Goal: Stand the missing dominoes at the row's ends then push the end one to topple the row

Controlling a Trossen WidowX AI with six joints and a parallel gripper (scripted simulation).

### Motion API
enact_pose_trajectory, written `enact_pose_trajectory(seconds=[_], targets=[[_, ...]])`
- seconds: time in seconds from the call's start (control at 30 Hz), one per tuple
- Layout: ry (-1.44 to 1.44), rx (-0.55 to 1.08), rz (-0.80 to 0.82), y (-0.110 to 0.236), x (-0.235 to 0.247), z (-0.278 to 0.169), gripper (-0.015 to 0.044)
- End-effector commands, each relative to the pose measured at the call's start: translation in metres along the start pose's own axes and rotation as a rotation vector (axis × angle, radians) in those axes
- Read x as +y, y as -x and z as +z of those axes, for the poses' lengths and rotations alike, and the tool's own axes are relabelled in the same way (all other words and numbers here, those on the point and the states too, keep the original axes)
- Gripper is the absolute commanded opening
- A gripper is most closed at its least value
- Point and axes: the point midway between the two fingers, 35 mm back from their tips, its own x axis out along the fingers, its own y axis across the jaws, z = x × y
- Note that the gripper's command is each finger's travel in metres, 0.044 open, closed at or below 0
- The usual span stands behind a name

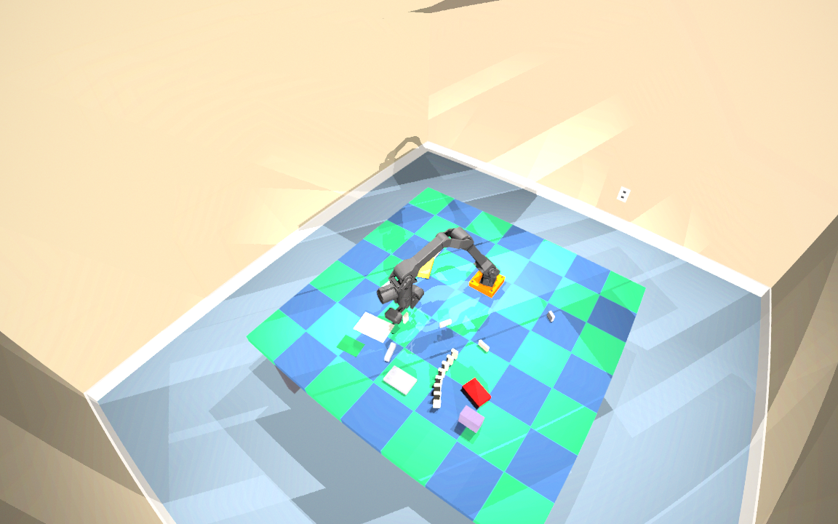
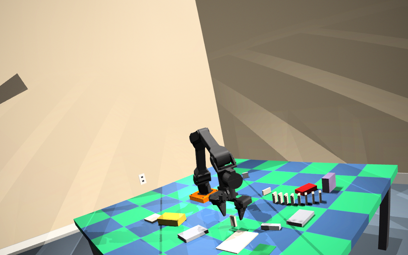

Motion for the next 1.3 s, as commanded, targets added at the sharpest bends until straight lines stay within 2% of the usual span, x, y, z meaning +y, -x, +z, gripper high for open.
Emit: enact_pose_trajectory(seconds=[0.0,0.23,0.67,1.0,1.07,1.27], targets=[[0.006,0.008,-0.007,-0.008,-0.002,-0.002,0.044],[0.006,0.008,-0.007,-0.016,-0.002,-0.002,0.044],[0.006,0.008,-0.007,-0.016,-0.002,-0.002,0.0107],[0.006,0.008,-0.007,-0.014,-0.002,-0.002,0.0107],[0.005,0.007,-0.006,0.002,0.002,0.0,0.0107],[0.002,0.004,-0.004,0.078,0.006,0.003,0.0107]])
